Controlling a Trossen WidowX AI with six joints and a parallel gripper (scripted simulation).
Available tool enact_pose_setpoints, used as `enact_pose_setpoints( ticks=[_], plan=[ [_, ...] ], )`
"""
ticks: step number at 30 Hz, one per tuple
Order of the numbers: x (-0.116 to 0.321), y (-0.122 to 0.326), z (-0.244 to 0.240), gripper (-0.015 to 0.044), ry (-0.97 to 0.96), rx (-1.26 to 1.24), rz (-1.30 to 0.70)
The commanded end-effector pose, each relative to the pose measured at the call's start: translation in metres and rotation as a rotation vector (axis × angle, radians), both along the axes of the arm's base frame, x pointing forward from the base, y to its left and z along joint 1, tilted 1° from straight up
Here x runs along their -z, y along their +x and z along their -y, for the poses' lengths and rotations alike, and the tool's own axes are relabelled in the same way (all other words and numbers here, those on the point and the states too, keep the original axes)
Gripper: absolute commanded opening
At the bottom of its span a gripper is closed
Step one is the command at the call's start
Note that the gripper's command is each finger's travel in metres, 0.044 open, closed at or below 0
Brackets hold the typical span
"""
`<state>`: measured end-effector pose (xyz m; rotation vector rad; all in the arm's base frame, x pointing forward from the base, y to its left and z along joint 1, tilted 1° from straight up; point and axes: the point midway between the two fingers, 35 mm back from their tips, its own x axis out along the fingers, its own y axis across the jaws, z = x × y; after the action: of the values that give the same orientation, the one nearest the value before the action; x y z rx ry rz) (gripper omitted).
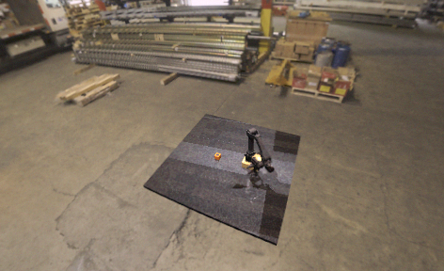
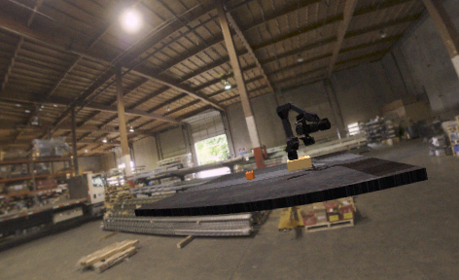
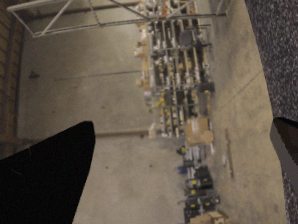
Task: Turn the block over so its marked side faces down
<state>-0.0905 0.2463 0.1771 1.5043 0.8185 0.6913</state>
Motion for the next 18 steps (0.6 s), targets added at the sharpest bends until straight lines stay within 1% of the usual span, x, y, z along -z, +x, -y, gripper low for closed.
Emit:
enact_pose_setpoints(
  ticks=[1,2,6,10,14,18],
  plan=[
    [0.001,0.002,-0.001,0.0426,0.002,0.008,-0.012],
    [0.002,0.006,-0.003,0.0440,0.008,0.033,-0.047],
    [0.015,0.045,-0.019,0.0440,0.087,0.244,-0.316],
    [0.029,0.087,-0.029,0.0440,0.222,0.487,-0.578],
    [0.042,0.131,-0.031,0.0440,0.420,0.756,-0.813],
    [0.054,0.174,-0.025,0.0440,0.676,1.033,-1.010]
  ],
)
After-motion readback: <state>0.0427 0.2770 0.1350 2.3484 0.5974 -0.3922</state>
